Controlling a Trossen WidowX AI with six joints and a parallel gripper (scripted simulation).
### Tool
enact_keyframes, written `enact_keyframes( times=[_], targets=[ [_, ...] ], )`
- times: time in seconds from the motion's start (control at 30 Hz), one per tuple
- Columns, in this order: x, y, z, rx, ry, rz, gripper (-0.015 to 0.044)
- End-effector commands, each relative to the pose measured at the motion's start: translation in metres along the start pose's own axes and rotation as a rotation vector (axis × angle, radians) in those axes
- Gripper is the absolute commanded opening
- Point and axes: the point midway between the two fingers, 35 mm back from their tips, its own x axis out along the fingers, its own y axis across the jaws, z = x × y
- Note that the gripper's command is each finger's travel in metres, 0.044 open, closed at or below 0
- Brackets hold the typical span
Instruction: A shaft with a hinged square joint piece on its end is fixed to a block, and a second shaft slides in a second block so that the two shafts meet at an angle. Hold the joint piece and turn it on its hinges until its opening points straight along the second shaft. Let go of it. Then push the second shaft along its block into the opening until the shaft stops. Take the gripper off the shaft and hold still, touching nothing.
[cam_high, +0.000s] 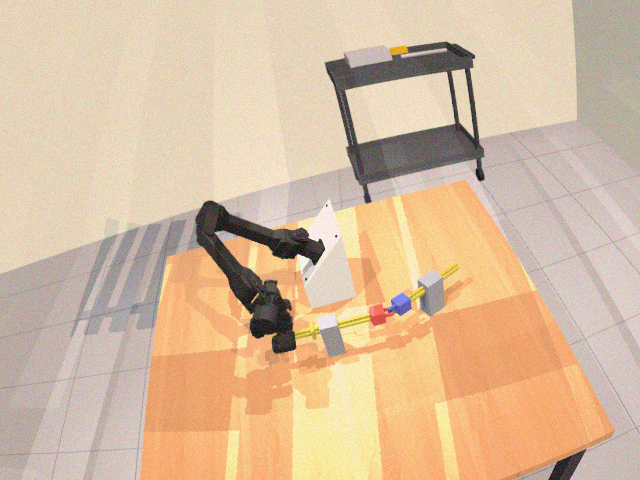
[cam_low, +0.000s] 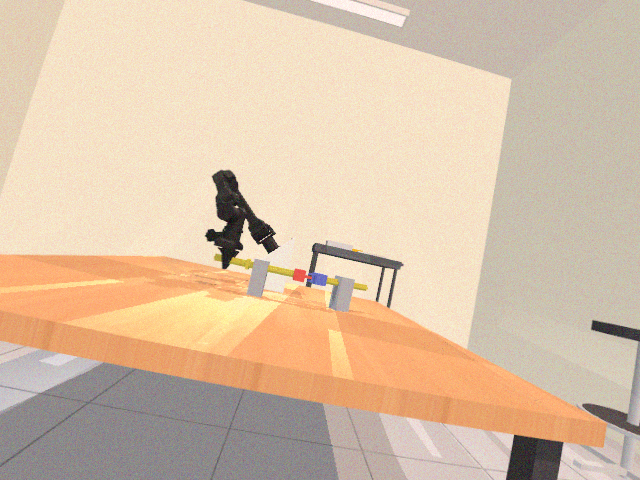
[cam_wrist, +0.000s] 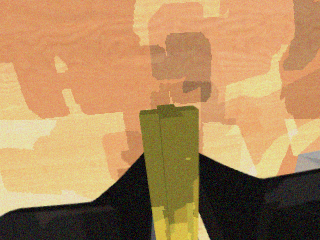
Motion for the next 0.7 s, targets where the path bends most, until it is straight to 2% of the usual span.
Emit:
enact_keyframes(
  times=[0.0, 0.67],
  targets=[
    [0.0, 0.0, -0.008, -0.001, 0.002, 0.0, 0.0],
    [0.0, 0.0, -0.016, 0.002, 0.0, 0.0, 0.0]
  ],
)
